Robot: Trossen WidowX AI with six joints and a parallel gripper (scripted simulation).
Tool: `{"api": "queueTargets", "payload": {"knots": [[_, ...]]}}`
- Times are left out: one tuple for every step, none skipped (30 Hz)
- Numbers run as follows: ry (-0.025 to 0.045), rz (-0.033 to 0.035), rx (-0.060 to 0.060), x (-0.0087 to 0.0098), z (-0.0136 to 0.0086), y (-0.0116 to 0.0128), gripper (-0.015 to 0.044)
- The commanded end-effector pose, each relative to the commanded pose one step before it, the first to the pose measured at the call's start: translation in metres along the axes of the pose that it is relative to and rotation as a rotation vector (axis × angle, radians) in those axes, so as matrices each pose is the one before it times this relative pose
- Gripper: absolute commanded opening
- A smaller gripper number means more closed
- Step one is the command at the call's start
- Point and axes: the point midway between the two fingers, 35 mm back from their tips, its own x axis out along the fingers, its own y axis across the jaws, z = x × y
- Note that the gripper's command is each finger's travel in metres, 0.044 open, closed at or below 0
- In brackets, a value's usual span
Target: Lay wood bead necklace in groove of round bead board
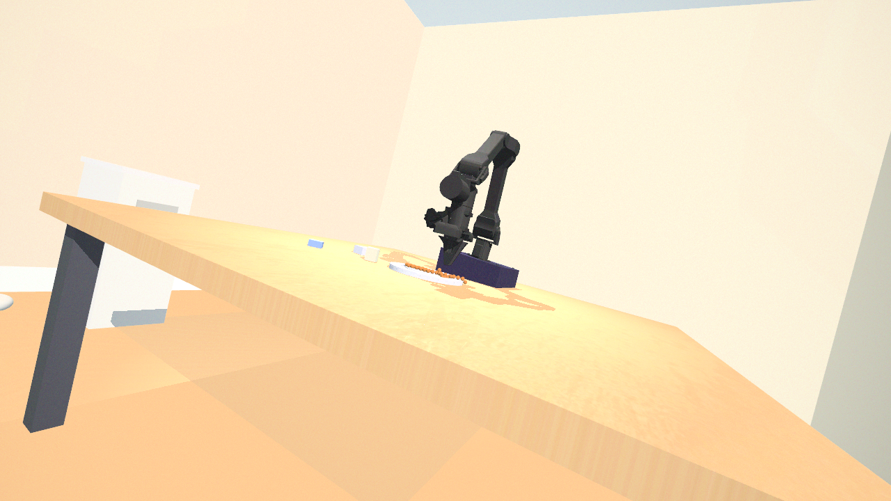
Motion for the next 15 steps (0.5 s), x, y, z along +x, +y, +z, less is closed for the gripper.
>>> {"api": "queueTargets", "payload": {"knots": [[-0.00056, 0.00688, -0.0008, 0.00028, 0.0, 0.00155, 0.012], [0.00008, -0.00026, 0.0003, 0.00122, -0.00002, -0.00006, 0.012], [0.0001, -0.0003, 0.0003, 0.00144, -0.00003, -0.00007, 0.012], [0.00011, -0.00033, 0.0004, 0.00157, -0.00003, -0.00009, 0.012], [0.00011, -0.00034, 0.0004, 0.00161, -0.00003, -0.0001, 0.012], [0.00011, -0.00035, 0.0004, 0.00162, -0.00003, -0.00011, 0.012], [0.00011, -0.00035, 0.0004, 0.00162, -0.00003, -0.00012, 0.012], [0.00011, -0.00035, 0.0004, 0.00162, -0.00004, -0.00013, 0.012], [0.00011, -0.00035, 0.0004, 0.00161, -0.00004, -0.00014, 0.012], [0.00011, -0.00035, 0.0004, 0.00161, -0.00004, -0.00014, 0.012], [0.00011, -0.00035, 0.0004, 0.00161, -0.00004, -0.00015, 0.012], [0.00011, -0.00035, 0.0004, 0.00161, -0.00004, -0.00016, 0.012], [0.00011, -0.00036, 0.0004, 0.0016, -0.00004, -0.00017, 0.012], [0.00011, -0.00036, 0.0004, 0.0016, -0.00004, -0.00018, 0.012], [0.00011, -0.00036, 0.0004, 0.0016, -0.00004, -0.00019, 0.012]]}}
